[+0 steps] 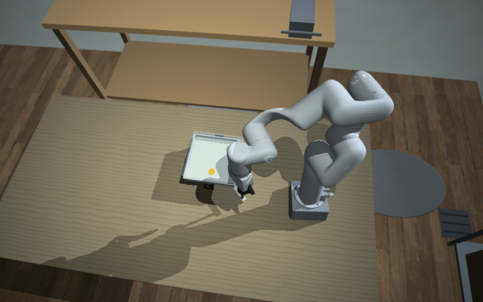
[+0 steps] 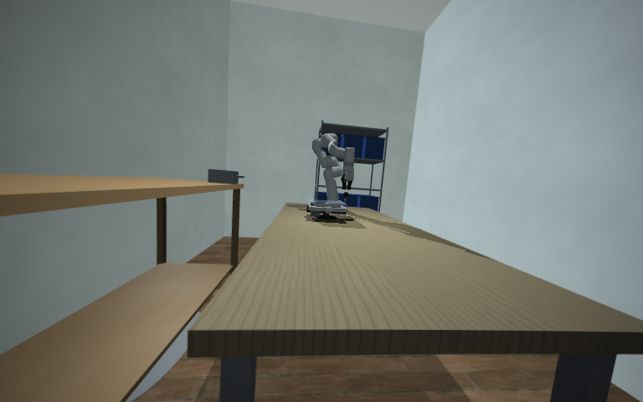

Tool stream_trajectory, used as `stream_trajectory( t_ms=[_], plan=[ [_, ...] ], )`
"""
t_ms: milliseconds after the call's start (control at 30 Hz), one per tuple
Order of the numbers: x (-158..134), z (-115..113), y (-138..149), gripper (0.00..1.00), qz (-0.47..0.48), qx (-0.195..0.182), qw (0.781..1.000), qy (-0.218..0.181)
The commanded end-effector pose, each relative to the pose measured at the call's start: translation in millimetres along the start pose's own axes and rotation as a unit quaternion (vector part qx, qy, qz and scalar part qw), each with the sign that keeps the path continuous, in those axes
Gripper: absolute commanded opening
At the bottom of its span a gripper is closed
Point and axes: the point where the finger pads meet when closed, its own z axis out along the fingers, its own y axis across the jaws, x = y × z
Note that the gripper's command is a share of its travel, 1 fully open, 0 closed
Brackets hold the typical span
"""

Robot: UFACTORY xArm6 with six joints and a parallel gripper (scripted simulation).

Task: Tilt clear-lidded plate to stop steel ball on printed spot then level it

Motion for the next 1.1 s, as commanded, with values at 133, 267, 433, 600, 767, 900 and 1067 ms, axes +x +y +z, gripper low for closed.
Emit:
stream_trajectory(
  t_ms=[133,267,433,600,767,900,1067],
  plan=[
    [-1.2,5.1,-0.6,0.61,0.0,0.0,1.0,-0.001],
    [-1.3,7.6,-0.6,0.61,0.0,0.0,1.0,-0.001],
    [-1.5,10.8,-0.7,0.61,0.0,0.0,1.0,-0.001],
    [-1.7,14.5,-0.8,0.61,0.0,0.0,1.0,-0.001],
    [-1.8,17.4,-0.9,0.61,0.0,0.0,1.0,-0.001],
    [-1.8,18.3,-0.9,0.61,0.0,0.0,1.0,-0.001],
    [-1.9,19.8,-0.9,0.61,0.0,0.0,1.0,-0.001]
  ],
)
